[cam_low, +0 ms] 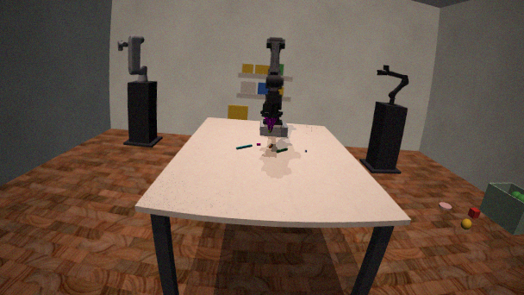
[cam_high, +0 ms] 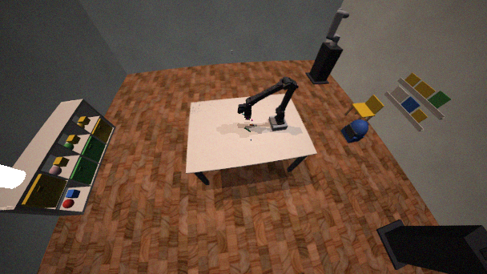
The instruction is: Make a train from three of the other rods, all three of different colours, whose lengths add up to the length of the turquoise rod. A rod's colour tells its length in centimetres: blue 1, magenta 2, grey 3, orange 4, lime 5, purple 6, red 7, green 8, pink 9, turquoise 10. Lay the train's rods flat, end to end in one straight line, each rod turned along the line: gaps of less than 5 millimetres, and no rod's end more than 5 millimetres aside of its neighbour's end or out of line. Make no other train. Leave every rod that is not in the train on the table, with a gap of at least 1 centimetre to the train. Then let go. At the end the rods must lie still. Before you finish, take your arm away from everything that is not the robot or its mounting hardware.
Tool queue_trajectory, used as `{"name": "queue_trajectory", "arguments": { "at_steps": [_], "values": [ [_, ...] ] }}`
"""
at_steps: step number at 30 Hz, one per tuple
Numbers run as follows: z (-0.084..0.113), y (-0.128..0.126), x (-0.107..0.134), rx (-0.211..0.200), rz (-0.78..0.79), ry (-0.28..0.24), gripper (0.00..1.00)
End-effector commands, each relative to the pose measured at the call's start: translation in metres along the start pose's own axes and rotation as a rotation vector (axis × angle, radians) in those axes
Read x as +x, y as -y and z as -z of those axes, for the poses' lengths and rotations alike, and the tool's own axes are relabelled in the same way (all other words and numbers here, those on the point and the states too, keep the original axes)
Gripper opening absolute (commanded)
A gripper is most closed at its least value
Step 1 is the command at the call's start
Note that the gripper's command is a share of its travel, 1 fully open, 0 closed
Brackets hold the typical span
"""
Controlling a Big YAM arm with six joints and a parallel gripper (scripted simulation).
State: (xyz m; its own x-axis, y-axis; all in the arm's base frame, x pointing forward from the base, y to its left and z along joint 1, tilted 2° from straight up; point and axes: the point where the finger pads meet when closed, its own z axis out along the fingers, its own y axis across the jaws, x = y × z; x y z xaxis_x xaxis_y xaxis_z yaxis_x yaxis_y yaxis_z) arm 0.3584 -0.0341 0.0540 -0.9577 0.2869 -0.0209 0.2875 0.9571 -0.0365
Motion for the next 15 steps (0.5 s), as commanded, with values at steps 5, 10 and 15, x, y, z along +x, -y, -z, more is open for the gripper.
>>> {"name": "queue_trajectory", "arguments": {
  "at_steps": [5, 10, 15],
  "values": [
    [0.0122, -0.0033, -0.0059, -0.008, 0.015, 0.04, 0.04],
    [0.012, -0.0033, -0.0061, -0.008, 0.015, 0.039, 0.04],
    [0.0048, -0.003, -0.0044, -0.006, 0.015, 0.032, 0.04]
  ]
}}
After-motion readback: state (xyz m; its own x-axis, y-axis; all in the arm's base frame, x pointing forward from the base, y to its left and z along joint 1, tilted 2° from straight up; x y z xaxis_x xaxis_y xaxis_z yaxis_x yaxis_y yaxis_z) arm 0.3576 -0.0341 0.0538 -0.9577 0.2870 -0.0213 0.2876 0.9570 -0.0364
